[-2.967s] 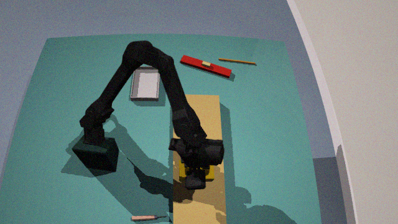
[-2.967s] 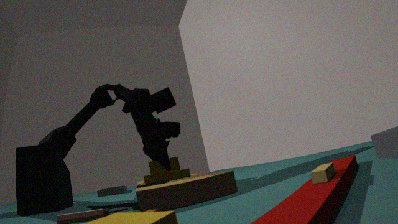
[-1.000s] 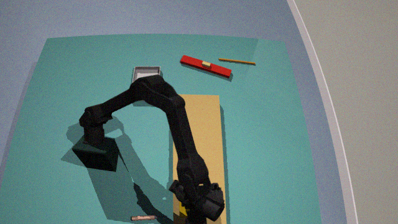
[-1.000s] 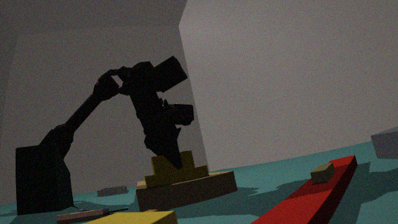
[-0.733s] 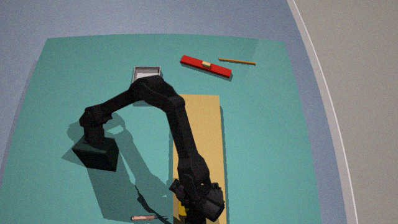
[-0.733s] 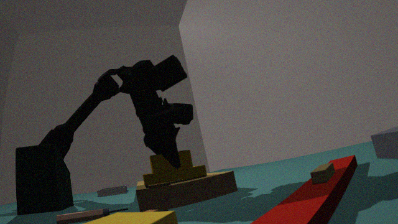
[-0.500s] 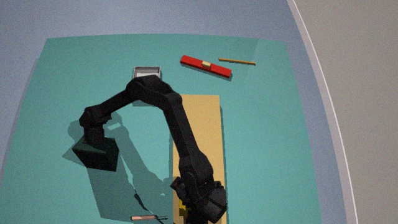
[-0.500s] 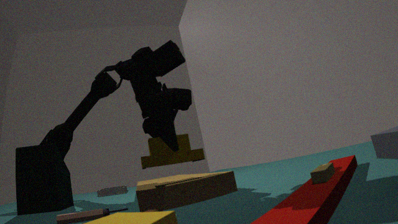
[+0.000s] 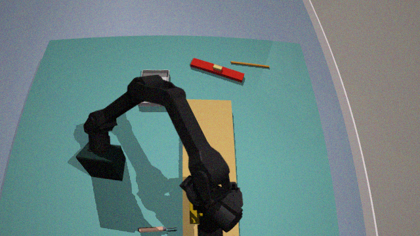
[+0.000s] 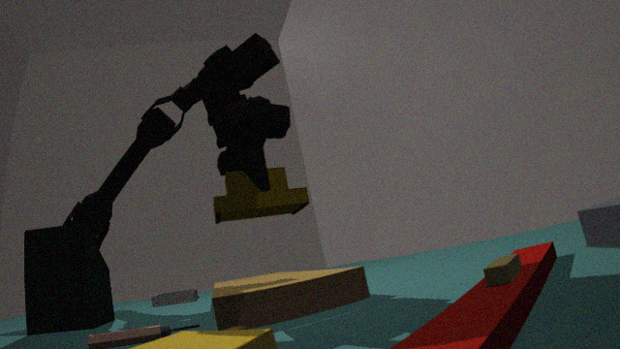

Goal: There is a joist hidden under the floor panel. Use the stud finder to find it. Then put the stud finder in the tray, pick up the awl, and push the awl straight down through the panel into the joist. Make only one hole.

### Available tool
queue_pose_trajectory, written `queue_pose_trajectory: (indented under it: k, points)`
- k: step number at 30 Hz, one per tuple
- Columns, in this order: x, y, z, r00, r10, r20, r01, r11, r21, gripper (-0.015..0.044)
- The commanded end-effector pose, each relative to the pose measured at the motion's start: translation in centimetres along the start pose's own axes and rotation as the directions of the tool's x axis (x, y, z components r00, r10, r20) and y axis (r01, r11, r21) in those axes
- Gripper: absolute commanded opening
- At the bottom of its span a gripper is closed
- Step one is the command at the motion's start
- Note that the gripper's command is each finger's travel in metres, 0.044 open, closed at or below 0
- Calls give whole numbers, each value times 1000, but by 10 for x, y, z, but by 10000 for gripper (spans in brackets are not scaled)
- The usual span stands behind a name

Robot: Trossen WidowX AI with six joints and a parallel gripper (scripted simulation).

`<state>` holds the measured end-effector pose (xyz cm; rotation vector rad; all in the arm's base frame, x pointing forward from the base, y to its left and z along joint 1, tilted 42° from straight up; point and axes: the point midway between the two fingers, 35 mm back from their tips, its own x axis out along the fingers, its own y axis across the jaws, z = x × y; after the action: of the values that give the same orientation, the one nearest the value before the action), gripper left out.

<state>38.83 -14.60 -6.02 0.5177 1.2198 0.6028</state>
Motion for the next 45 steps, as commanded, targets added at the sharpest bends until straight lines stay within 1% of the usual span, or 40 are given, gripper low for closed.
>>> queue_pose_trajectory:
  k: [1, 12, 23, 34, 45]
  points:
    - [-3, 19, 12, 1000, -12, -3, 11, 999, -53, 0]
    - [7, 100, 40, 999, -23, -33, 15, 971, -241, 0]
    - [17, 186, 49, 998, -22, -53, -2, 907, -420, 0]
    - [24, 271, 39, 998, -5, -68, -35, 811, -584, 0]
    - [27, 349, 11, 996, 29, -83, -80, 685, -724, 0]
